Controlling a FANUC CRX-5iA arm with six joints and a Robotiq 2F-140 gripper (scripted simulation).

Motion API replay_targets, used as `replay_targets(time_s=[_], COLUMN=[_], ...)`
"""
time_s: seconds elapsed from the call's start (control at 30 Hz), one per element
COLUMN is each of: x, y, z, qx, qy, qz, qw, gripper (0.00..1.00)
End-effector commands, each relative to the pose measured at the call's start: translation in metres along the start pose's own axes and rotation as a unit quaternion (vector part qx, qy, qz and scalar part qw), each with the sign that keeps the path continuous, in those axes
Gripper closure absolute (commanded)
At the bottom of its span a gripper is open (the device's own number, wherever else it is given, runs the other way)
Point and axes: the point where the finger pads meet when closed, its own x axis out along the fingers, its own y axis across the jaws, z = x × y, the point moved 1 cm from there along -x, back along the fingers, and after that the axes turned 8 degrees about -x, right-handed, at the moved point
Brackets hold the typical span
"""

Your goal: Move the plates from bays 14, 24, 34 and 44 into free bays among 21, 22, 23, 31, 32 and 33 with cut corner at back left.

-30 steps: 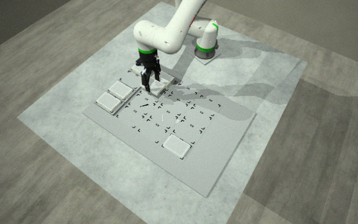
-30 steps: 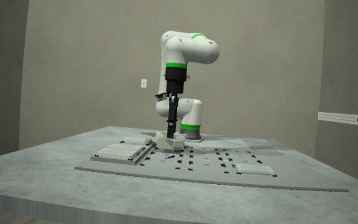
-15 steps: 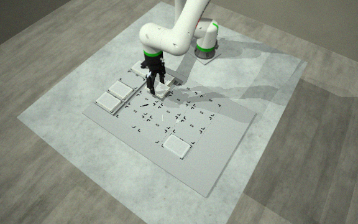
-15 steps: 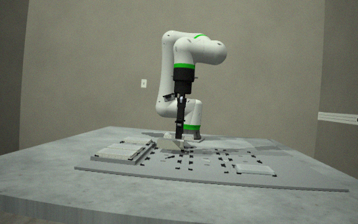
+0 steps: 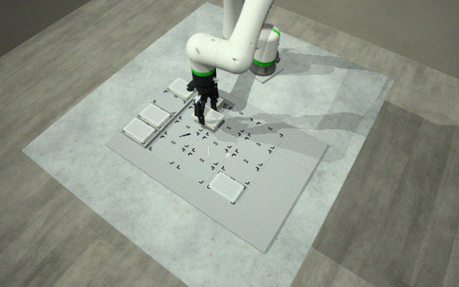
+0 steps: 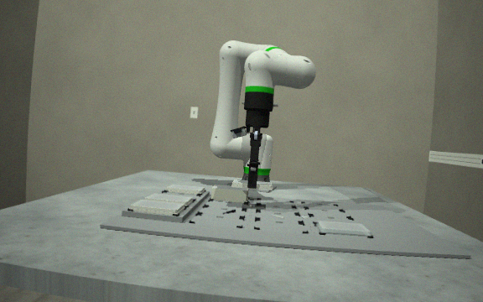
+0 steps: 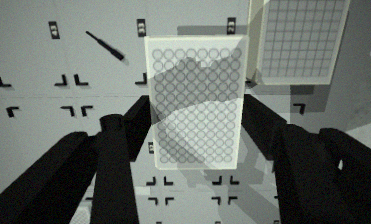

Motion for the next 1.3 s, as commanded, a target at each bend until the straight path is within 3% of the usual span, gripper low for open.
replay_targets(time_s=[0.0, 1.27], x=[-0.001, -0.001], y=[-0.002, -0.014], z=[0.008, 0.098], qx=[0.0, 0.0], qy=[0.0, 0.0], qz=[-0.001, -0.001], qw=[1.0, 1.0], gripper=[0.9, 0.9])
